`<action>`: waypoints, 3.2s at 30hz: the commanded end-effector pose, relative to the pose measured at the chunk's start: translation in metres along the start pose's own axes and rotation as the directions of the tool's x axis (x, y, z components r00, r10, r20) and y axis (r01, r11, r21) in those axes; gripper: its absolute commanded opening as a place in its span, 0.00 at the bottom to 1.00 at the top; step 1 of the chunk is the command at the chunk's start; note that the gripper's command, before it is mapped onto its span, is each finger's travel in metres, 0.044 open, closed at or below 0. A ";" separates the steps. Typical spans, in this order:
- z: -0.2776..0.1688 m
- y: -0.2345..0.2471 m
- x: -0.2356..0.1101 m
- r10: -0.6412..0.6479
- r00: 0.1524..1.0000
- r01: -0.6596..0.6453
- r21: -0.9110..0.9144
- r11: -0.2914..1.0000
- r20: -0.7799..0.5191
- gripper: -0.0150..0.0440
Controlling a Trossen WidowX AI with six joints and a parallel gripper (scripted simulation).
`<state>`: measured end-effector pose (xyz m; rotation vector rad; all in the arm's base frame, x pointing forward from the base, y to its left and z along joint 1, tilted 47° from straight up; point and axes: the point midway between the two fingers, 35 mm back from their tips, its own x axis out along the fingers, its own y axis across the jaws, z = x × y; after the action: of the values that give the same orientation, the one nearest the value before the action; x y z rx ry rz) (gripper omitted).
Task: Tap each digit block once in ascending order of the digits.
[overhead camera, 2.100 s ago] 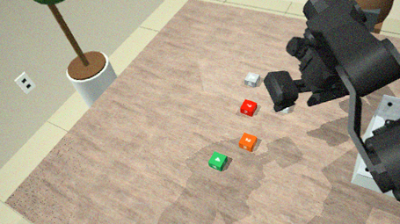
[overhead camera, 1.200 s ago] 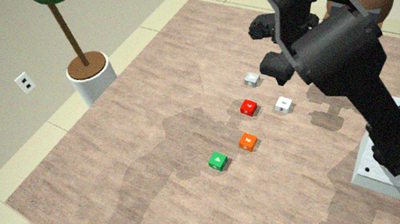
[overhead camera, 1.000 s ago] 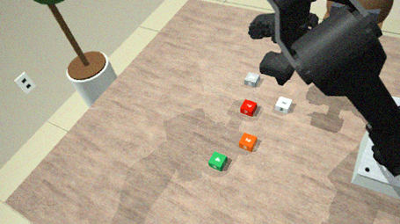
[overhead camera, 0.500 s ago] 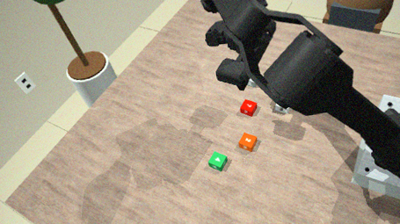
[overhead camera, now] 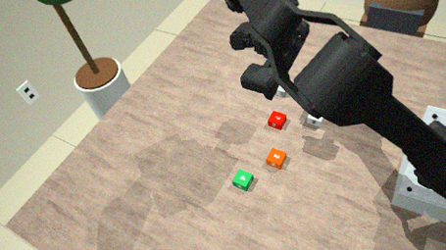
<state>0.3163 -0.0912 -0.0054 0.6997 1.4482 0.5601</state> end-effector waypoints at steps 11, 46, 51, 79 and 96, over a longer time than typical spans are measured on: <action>-0.024 0.071 -0.002 0.005 1.000 -0.005 0.008 1.000 0.000 0.93; 0.010 0.172 -0.001 0.008 1.000 -0.008 0.004 1.000 0.001 0.93; 0.012 0.177 -0.001 0.011 1.000 -0.011 0.006 1.000 0.001 0.93; 0.045 -0.014 -0.008 -0.023 1.000 0.022 0.040 0.999 0.005 0.93; 0.032 -0.085 -0.001 -0.001 1.000 0.001 0.003 1.000 0.004 0.93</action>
<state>0.3417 -0.1513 -0.0665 0.7066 1.4497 0.5548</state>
